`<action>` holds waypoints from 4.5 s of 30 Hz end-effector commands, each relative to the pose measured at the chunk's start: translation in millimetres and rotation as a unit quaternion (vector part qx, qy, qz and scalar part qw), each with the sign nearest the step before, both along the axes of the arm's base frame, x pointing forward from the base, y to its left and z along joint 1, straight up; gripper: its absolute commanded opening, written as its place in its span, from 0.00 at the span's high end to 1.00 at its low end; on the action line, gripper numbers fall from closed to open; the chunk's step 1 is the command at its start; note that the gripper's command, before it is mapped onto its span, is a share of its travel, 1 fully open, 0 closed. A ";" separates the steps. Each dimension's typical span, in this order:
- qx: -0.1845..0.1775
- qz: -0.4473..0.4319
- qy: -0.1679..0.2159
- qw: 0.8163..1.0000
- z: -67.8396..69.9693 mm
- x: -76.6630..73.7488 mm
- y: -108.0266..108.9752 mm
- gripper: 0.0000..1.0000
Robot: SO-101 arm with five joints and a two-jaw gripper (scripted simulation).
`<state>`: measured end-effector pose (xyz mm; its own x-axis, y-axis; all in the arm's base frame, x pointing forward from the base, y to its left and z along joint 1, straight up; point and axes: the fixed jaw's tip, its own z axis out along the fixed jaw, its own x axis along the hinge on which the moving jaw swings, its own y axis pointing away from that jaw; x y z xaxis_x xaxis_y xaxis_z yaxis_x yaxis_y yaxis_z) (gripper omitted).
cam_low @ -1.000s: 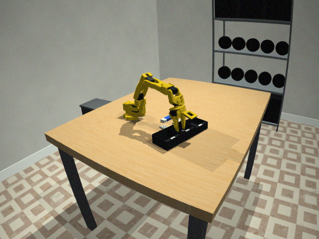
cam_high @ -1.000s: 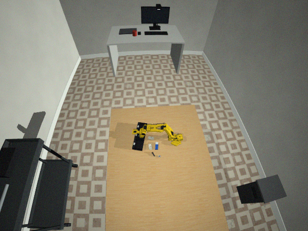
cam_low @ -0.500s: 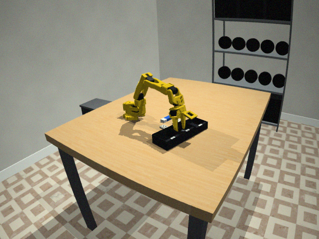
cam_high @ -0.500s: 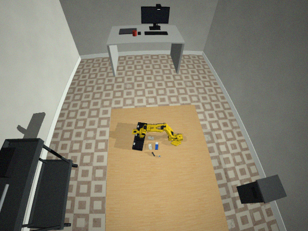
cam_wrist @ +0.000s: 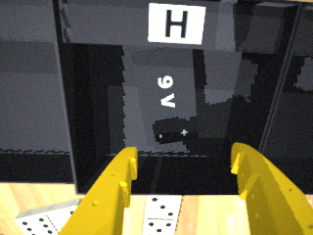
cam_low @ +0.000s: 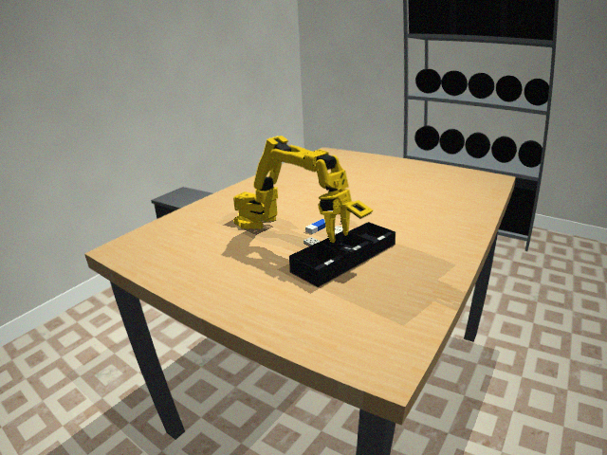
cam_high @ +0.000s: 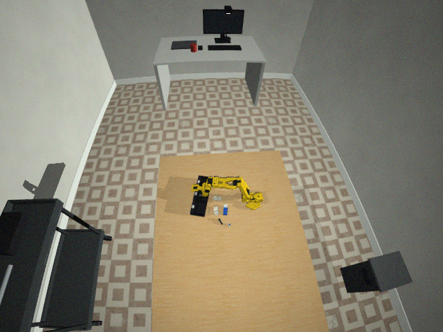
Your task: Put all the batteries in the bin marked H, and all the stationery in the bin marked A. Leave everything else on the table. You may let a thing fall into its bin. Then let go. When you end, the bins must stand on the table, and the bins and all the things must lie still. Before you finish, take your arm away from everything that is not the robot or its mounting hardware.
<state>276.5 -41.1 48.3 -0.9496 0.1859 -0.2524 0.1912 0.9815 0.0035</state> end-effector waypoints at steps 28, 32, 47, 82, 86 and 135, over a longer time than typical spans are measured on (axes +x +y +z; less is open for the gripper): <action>-0.008 0.007 -0.048 0.999 41.3 3.2 1.9 0.76; -0.009 0.008 -0.048 0.999 41.3 3.1 2.1 0.76; -0.025 0.102 -0.029 0.994 41.3 -9.7 19.3 0.75; -0.095 0.678 0.059 0.727 22.3 -123.0 86.0 0.73; -0.097 0.704 0.062 0.701 20.2 -129.7 87.2 0.73; -0.085 0.721 0.085 0.683 -4.5 -135.3 87.3 0.73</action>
